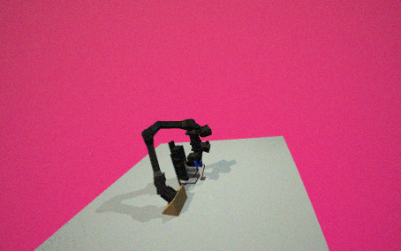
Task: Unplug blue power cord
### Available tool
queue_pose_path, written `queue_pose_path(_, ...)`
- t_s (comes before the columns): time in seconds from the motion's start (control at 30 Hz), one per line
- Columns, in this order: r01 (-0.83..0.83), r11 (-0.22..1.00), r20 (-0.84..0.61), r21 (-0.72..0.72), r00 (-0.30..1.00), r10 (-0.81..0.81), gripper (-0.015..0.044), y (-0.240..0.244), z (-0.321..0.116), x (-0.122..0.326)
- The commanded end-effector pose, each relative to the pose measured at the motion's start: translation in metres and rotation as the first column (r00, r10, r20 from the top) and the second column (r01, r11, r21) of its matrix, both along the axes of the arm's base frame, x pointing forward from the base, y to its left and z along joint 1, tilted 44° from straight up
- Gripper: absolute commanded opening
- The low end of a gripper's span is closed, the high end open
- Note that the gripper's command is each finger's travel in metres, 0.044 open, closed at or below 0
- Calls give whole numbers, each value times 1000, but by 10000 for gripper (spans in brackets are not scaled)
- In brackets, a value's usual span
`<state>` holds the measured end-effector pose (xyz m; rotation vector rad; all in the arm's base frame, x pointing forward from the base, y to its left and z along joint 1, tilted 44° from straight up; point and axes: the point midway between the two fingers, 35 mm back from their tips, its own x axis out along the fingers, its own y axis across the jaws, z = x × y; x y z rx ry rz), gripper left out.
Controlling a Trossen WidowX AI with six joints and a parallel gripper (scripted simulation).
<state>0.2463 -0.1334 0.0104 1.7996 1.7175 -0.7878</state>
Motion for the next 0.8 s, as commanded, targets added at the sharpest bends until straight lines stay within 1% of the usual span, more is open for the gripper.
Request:
queue_pose_path(0.0,2,1000,10,-14,1000,-1,52,-4,1,0)
queue_pose_path(0.07,2,1000,10,-12,1000,-2,105,2,2,1)
queue_pose_path(0.37,2,1000,10,-12,1000,-2,341,2,2,1)
queue_pose_path(0.5,3,1000,10,-14,1000,-3,440,-16,-8,1)
queue_pose_path(0.63,3,1000,10,-15,1000,-2,440,-48,-29,-2)
queue_pose_path(0.77,2,1000,10,-15,1000,-2,440,-50,-30,-3)
